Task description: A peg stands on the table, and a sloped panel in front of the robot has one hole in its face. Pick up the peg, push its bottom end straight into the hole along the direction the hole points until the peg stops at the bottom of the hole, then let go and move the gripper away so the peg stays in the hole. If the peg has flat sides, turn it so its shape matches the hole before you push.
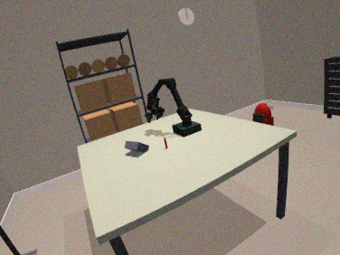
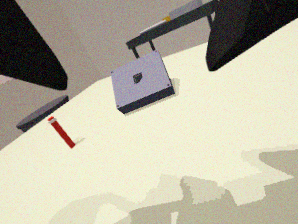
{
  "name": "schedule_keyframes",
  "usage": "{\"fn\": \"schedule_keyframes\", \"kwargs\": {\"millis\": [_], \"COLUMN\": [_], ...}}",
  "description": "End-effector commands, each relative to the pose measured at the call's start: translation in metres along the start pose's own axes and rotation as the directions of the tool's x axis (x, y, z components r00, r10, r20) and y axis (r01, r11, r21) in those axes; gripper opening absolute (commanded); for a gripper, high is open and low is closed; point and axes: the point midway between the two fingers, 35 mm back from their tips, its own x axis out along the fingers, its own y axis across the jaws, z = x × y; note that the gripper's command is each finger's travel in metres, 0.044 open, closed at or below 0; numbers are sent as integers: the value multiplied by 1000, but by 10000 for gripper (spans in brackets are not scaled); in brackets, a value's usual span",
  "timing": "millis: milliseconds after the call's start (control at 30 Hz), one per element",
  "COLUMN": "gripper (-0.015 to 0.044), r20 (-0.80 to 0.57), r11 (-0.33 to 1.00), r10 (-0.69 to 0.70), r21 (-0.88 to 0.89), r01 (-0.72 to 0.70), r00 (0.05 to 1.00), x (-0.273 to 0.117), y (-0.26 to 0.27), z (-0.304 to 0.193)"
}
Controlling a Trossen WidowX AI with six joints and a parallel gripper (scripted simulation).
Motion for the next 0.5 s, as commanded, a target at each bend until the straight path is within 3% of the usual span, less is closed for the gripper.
{"fn": "schedule_keyframes", "kwargs": {"millis": [0, 467], "gripper": [440, 440], "r20": [41, 178], "r11": [1000, 990], "r10": [-23, -88], "r21": [-16, -89], "r01": [24, 105], "r00": [999, 980], "x": [9, 40], "y": [-4, -17], "z": [-6, -26]}}
